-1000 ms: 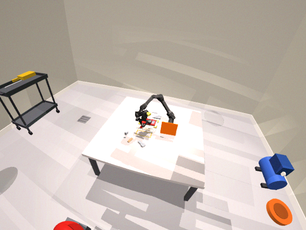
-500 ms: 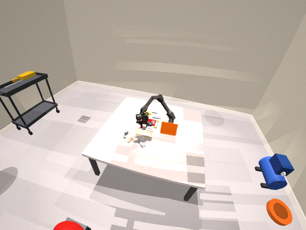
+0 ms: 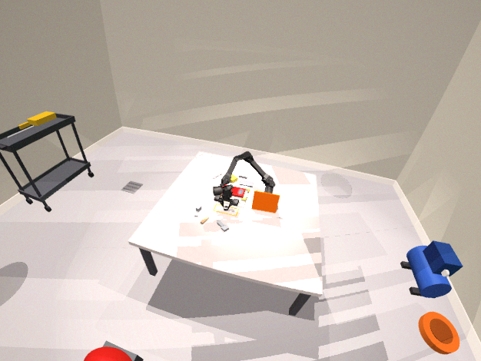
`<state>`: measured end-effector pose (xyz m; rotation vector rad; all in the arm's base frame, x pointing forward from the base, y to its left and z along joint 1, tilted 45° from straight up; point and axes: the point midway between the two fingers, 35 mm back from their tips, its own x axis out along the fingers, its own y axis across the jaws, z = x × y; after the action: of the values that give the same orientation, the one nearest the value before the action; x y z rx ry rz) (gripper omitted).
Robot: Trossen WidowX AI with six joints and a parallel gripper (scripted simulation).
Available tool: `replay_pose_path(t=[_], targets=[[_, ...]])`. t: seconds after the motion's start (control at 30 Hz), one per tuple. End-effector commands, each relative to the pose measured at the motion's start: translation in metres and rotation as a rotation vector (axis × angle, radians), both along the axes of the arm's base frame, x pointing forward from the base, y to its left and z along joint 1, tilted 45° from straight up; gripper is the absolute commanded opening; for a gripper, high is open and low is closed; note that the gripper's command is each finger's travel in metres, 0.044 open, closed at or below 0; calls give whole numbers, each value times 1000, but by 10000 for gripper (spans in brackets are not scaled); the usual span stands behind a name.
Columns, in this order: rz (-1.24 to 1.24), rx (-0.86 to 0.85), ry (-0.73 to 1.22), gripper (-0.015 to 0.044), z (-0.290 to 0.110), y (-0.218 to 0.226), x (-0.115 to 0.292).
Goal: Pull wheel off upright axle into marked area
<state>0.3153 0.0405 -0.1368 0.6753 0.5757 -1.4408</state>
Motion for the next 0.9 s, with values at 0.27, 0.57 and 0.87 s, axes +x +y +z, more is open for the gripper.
replay_pose_path(t=[0.27,0.57,0.87], targets=[[-4,-5,8,157,-7,-9,-3],[0,-3,7,300,10,9,-3],[15,-5,6,352,34,32,-10]])
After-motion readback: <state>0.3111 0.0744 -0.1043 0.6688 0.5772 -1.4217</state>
